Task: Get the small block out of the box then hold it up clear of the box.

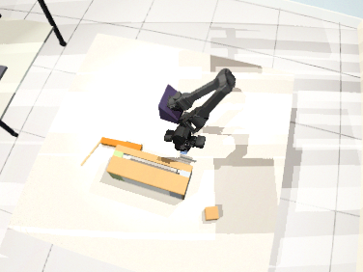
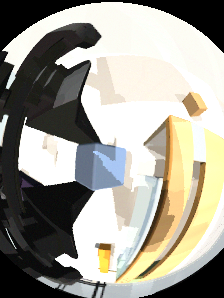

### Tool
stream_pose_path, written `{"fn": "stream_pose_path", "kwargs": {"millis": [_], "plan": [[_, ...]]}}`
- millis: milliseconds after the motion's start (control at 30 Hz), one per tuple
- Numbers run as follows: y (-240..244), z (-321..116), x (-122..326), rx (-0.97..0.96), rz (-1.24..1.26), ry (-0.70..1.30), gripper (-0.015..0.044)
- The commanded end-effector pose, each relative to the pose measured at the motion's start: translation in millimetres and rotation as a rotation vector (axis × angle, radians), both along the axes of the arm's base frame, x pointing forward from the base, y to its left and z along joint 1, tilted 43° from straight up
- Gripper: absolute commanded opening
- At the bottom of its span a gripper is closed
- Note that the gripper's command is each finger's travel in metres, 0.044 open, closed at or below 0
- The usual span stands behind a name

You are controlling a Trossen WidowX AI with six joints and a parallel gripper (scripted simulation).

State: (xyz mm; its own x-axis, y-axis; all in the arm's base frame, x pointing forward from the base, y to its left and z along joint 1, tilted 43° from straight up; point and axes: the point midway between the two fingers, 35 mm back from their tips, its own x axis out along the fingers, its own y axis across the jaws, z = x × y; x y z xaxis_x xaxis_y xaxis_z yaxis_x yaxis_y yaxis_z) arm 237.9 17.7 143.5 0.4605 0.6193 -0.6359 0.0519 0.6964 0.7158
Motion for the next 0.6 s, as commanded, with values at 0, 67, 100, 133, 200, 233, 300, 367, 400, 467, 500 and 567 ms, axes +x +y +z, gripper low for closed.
{"fn": "stream_pose_path", "kwargs": {"millis": [0,67,100,133,200,233,300,367,400,467,500,567], "plan": [[-3.3,3.5,-0.6,0.080,-0.099,0.085,0.0000],[-4.3,4.3,-1.7,0.124,-0.151,0.136,0.0000],[-4.9,4.7,-2.2,0.146,-0.177,0.162,0.0000],[-5.4,5.2,-2.7,0.168,-0.203,0.187,0.0000],[-6.4,6.1,-3.8,0.213,-0.255,0.238,0.0000],[-7.0,6.5,-4.3,0.235,-0.281,0.264,0.0000],[-8.0,7.5,-5.3,0.280,-0.332,0.315,0.0000],[-9.0,8.5,-6.3,0.325,-0.384,0.367,0.0000],[-9.5,9.0,-6.8,0.347,-0.409,0.392,0.0000],[-10.5,10.0,-7.8,0.393,-0.460,0.444,0.0000],[-11.0,10.5,-8.3,0.415,-0.485,0.470,0.0000],[-12.0,11.6,-9.3,0.461,-0.536,0.522,0.0000]]}}
